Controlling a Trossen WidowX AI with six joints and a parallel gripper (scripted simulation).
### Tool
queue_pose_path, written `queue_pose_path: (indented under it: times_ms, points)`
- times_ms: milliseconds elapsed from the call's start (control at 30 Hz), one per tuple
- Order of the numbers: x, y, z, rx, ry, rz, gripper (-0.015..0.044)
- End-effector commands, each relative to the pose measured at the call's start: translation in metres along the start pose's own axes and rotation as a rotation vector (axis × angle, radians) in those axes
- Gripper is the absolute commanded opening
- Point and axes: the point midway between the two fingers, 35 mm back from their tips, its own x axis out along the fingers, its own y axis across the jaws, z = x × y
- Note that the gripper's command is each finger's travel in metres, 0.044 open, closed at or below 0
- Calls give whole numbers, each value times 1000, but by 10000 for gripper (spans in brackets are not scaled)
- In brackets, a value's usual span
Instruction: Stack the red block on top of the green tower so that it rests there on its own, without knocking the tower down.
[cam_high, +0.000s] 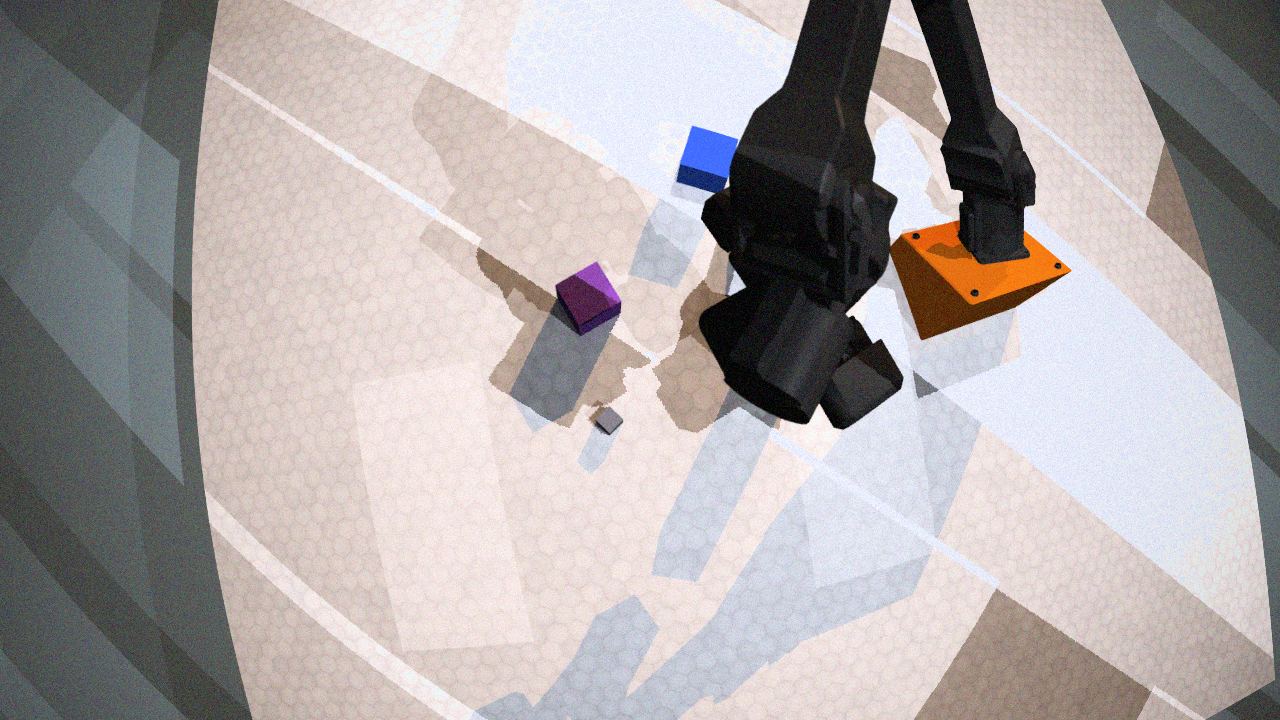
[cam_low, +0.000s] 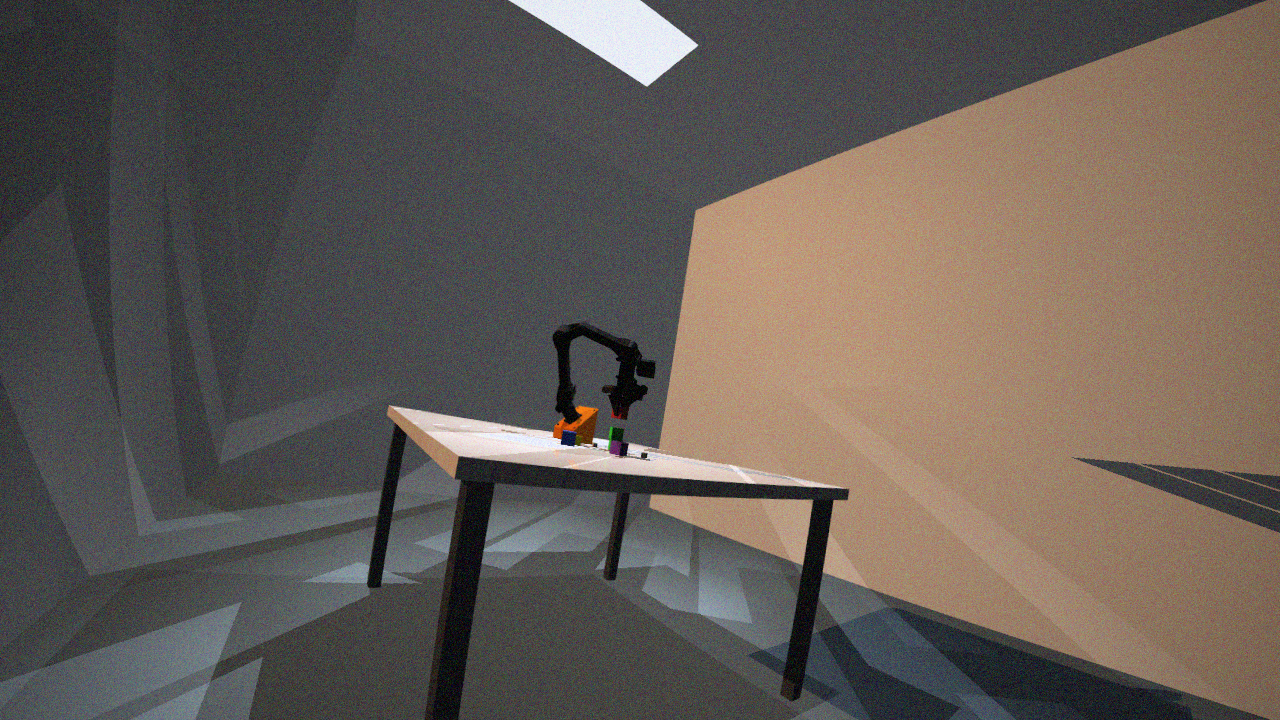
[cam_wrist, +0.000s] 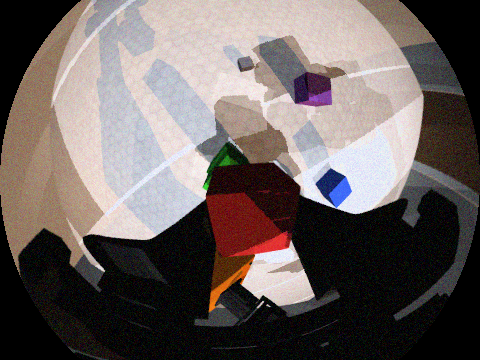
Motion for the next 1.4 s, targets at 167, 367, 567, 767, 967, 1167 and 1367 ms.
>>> queue_pose_path:
  times_ms: [167, 367, 567, 767, 967, 1167, 1367]
  points:
    - [5, 11, -9, 9, 4, 1, 0]
    - [25, 11, -9, 9, 4, 0, 0]
    - [33, 10, -9, 9, 4, 0, 0]
    - [34, 10, -9, 9, 4, 0, 0]
    - [34, 10, -9, 9, 4, 0, 0]
    - [34, 10, -9, 9, 4, 0, 0]
    - [34, 11, -10, 15, 7, 5, 26]
